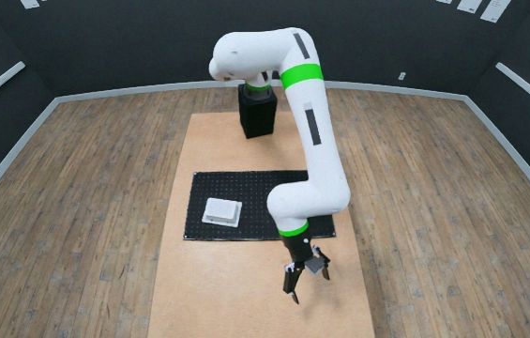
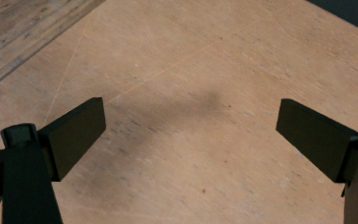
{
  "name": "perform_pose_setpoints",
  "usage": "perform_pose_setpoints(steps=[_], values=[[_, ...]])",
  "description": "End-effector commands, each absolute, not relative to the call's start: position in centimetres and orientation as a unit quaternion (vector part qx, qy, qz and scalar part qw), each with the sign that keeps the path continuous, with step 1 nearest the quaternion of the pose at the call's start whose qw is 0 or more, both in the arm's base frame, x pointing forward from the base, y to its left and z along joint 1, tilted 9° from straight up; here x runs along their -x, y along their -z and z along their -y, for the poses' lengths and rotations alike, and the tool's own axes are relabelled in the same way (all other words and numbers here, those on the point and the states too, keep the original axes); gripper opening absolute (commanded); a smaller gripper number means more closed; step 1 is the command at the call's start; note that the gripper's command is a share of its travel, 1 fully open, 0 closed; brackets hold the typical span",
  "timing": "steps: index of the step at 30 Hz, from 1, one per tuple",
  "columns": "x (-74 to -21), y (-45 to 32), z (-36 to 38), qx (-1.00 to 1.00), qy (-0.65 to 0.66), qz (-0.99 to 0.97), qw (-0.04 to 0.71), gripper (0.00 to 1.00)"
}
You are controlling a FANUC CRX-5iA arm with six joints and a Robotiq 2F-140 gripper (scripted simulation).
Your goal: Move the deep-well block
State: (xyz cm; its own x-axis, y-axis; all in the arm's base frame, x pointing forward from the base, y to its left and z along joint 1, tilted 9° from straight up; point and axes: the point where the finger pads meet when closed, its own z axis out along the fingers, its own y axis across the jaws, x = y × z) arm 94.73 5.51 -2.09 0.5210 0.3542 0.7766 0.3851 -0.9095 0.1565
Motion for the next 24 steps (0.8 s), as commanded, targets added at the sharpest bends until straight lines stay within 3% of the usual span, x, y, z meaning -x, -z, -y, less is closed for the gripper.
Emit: perform_pose_setpoints(steps=[1,24], values=[[-94.8,1.9,-5.5,0.871,0.442,0.212,0.017,1.00],[-92.7,2.7,-2.8,0.875,0.408,0.260,-0.008,1.00]])
